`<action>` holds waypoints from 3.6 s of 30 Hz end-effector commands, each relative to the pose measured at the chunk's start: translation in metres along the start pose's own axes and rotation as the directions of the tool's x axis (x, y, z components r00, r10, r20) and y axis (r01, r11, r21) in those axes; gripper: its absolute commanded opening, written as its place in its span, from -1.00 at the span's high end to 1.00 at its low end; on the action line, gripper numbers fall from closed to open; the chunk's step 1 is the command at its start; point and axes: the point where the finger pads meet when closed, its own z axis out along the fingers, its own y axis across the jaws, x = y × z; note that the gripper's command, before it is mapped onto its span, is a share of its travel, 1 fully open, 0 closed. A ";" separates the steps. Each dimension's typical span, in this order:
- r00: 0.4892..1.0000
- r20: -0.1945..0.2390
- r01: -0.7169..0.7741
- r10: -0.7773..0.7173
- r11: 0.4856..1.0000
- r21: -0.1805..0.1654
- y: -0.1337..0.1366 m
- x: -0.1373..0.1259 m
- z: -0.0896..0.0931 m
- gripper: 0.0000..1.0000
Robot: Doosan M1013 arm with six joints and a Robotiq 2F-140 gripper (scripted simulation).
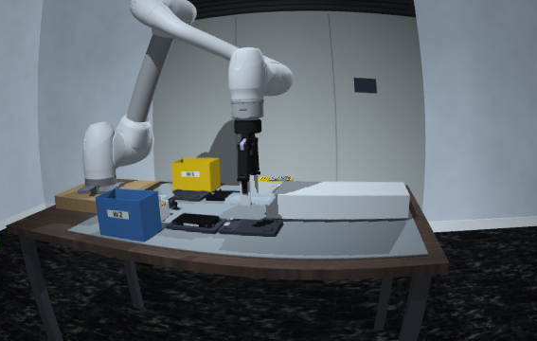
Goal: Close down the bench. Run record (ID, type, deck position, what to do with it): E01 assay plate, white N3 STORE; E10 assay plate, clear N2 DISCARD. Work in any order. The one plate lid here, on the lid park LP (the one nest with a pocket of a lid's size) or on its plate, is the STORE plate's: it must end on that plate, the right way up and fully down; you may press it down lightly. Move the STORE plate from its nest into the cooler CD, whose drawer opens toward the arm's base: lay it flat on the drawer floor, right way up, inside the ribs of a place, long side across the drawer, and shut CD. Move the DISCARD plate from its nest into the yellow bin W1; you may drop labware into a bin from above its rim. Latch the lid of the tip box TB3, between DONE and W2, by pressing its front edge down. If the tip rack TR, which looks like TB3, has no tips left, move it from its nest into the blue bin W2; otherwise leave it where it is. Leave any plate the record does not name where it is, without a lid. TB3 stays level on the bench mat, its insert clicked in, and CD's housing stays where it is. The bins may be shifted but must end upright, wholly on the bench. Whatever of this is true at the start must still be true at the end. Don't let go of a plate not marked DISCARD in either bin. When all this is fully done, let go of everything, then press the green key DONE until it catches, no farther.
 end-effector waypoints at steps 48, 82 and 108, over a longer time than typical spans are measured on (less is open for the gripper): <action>1.000 0.000 0.000 0.000 1.000 0.000 0.000 0.000 -0.055 1.00; 1.000 0.000 0.009 -0.009 1.000 0.000 -0.056 -0.041 -0.055 1.00; 1.000 0.000 0.009 -0.009 1.000 0.000 -0.106 -0.077 -0.055 1.00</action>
